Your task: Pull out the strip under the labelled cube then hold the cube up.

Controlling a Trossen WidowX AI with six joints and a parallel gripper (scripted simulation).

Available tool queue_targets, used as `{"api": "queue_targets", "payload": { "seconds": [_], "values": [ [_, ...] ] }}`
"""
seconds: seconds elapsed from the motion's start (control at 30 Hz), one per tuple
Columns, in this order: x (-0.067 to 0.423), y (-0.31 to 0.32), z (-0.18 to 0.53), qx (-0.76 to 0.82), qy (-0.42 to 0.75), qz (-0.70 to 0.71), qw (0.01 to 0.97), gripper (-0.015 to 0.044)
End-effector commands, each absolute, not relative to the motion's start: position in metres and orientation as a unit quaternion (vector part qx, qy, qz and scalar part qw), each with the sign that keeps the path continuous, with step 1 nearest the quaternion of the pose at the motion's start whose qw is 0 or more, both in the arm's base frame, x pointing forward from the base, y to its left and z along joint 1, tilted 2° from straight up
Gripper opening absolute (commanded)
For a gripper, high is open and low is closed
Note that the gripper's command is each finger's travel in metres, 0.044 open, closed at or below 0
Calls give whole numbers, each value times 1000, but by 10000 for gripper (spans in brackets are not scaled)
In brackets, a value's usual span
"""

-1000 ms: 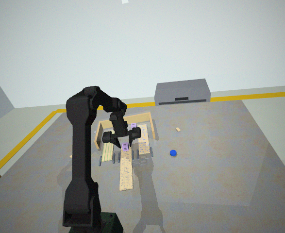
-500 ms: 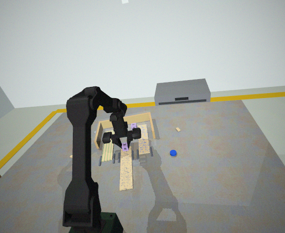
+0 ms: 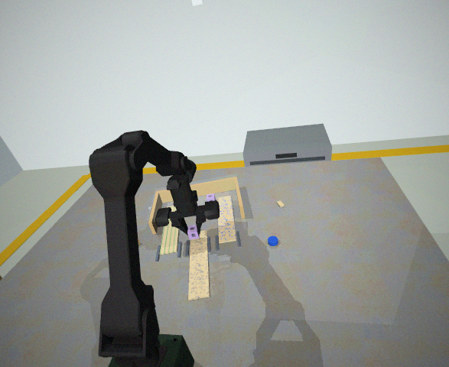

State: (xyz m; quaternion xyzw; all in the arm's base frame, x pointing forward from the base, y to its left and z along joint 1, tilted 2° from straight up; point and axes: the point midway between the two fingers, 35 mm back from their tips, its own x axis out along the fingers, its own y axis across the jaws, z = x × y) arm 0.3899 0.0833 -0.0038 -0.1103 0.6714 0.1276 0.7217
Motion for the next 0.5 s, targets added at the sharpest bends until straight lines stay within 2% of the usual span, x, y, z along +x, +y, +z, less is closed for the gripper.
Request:
{"api": "queue_targets", "payload": {
  "seconds": [0.0,0.47],
  "values": [
    [374,79,4,-110,673,124,721,0],
    [339,72,9,-110,674,124,720,0]
  ]
}}
